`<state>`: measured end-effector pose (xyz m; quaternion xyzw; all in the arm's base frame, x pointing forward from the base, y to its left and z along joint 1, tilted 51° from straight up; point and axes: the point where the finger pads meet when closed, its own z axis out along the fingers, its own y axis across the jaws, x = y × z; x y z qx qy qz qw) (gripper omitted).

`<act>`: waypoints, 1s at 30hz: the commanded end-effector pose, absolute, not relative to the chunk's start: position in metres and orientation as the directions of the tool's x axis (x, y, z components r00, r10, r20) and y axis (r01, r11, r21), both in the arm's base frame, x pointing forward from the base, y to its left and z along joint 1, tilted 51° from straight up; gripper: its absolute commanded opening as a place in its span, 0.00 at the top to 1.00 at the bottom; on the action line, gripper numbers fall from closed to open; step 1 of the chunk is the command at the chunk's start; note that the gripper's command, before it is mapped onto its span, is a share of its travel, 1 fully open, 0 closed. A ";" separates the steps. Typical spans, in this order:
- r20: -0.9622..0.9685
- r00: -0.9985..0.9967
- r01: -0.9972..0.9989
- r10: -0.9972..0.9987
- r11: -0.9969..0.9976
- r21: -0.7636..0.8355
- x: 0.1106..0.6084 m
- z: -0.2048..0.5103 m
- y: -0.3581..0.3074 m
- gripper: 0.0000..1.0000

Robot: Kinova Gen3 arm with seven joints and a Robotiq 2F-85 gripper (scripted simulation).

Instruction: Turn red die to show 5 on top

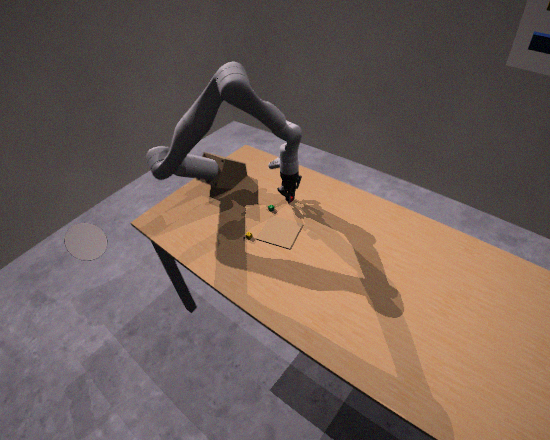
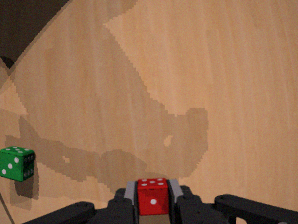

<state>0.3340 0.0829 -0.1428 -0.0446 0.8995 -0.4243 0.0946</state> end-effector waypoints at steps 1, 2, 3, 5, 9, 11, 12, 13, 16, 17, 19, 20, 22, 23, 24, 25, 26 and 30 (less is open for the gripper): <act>-0.132 -0.978 -0.001 -0.161 0.638 -0.770 0.334 -0.144 0.081 0.85; -0.132 -0.978 -0.001 -0.161 0.638 -0.770 0.334 -0.144 0.081 0.85; -0.132 -0.978 -0.001 -0.161 0.638 -0.770 0.334 -0.144 0.081 0.85; -0.132 -0.978 -0.001 -0.161 0.638 -0.770 0.334 -0.144 0.081 0.85; -0.132 -0.978 -0.001 -0.161 0.638 -0.770 0.333 -0.141 0.085 0.85; -0.132 -0.978 -0.001 -0.161 0.638 -0.770 0.331 -0.136 0.091 0.85; -0.132 -0.978 -0.001 -0.161 0.638 -0.770 0.330 -0.133 0.095 0.85; -0.132 -0.978 -0.001 -0.161 0.638 -0.770 0.329 -0.129 0.099 0.85; -0.132 -0.978 -0.001 -0.161 0.638 -0.770 0.328 -0.125 0.104 0.85; -0.132 -0.978 -0.001 -0.161 0.638 -0.770 0.326 -0.121 0.109 0.85; -0.132 -0.978 -0.001 -0.161 0.638 -0.770 0.323 -0.112 0.120 0.85; -0.132 -0.978 -0.001 -0.161 0.638 -0.770 0.322 -0.108 0.125 0.85; -0.132 -0.978 -0.001 -0.161 0.638 -0.770 0.319 -0.099 0.135 0.85; -0.132 -0.978 -0.001 -0.161 0.638 -0.770 0.318 -0.096 0.140 0.85; -0.132 -0.978 -0.001 -0.161 0.638 -0.770 0.317 -0.092 0.144 0.85; -0.132 -0.978 -0.001 -0.161 0.638 -0.770 0.316 -0.089 0.147 0.85; -0.132 -0.978 -0.001 -0.161 0.638 -0.770 0.315 -0.087 0.150 0.85; -0.132 -0.978 -0.001 -0.161 0.638 -0.770 0.313 -0.082 0.156 0.85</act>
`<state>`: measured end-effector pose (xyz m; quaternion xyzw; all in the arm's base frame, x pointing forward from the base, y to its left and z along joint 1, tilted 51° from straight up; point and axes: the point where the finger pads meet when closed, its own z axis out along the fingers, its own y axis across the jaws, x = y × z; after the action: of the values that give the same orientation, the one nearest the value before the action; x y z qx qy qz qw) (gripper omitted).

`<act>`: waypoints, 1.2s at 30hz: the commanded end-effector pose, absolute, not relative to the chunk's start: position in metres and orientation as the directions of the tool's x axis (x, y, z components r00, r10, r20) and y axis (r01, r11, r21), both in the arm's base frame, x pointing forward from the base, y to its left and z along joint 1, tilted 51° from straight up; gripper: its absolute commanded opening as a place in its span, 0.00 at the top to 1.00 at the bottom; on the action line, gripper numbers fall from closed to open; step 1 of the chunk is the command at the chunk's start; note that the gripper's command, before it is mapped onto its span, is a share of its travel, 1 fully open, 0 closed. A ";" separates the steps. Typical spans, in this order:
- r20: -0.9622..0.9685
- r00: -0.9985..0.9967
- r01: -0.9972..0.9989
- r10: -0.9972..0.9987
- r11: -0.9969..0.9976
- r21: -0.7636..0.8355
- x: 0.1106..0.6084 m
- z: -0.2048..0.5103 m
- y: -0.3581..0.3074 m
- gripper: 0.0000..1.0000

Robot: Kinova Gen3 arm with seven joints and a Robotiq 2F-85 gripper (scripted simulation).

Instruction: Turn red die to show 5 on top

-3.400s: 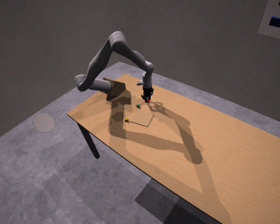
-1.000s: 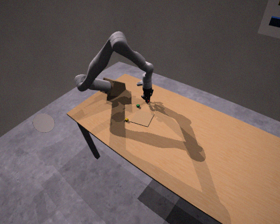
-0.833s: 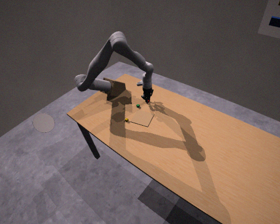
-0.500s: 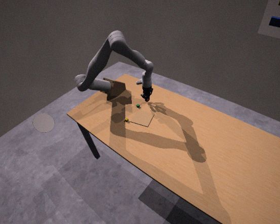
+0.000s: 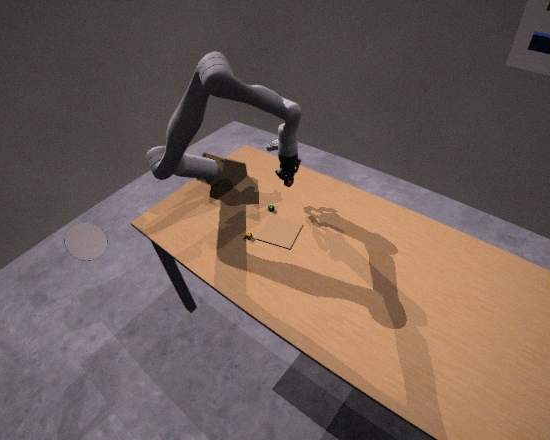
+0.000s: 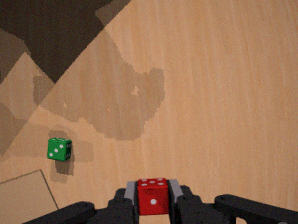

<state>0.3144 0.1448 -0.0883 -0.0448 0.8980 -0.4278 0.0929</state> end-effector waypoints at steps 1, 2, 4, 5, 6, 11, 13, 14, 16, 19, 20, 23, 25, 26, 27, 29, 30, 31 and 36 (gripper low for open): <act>-0.132 -0.978 -0.001 -0.161 0.638 -0.770 0.313 -0.082 0.156 0.85; -0.132 -0.978 -0.001 -0.161 0.638 -0.770 0.313 -0.082 0.156 0.85; -0.132 -0.978 -0.001 -0.161 0.638 -0.770 0.313 -0.082 0.156 0.85; -0.132 -0.978 -0.001 -0.161 0.638 -0.770 0.313 -0.082 0.156 0.85; -0.132 -0.978 -0.001 -0.161 0.638 -0.770 0.313 -0.082 0.156 0.85; -0.132 -0.978 -0.001 -0.161 0.638 -0.770 0.313 -0.082 0.156 0.85; -0.135 -0.978 0.002 -0.159 0.638 -0.770 0.314 -0.081 0.156 0.85; -0.138 -0.978 0.007 -0.156 0.639 -0.769 0.314 -0.081 0.156 0.85; -0.152 -0.978 0.024 -0.145 0.641 -0.768 0.315 -0.079 0.155 0.85; -0.176 -0.976 0.055 -0.125 0.644 -0.763 0.318 -0.077 0.153 0.85; -0.176 -0.976 0.055 -0.125 0.644 -0.763 0.318 -0.077 0.153 0.85; -0.234 -0.969 0.130 -0.076 0.648 -0.750 0.323 -0.070 0.148 0.85; -0.286 -0.958 0.199 -0.030 0.650 -0.733 0.328 -0.064 0.144 0.85; -0.316 -0.949 0.239 -0.003 0.649 -0.722 0.331 -0.060 0.142 0.85; -0.349 -0.937 0.281 0.026 0.648 -0.708 0.335 -0.056 0.139 0.85; -0.418 -0.904 0.374 0.090 0.640 -0.671 0.341 -0.047 0.133 0.85; -0.454 -0.882 0.423 0.124 0.633 -0.649 0.345 -0.042 0.130 0.85; -0.490 -0.857 0.472 0.160 0.624 -0.622 0.348 -0.037 0.127 0.85; -0.595 -0.757 0.620 0.270 0.583 -0.525 0.359 -0.020 0.117 0.85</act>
<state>0.3575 0.1144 -0.0270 0.2295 0.8630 -0.3936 0.2183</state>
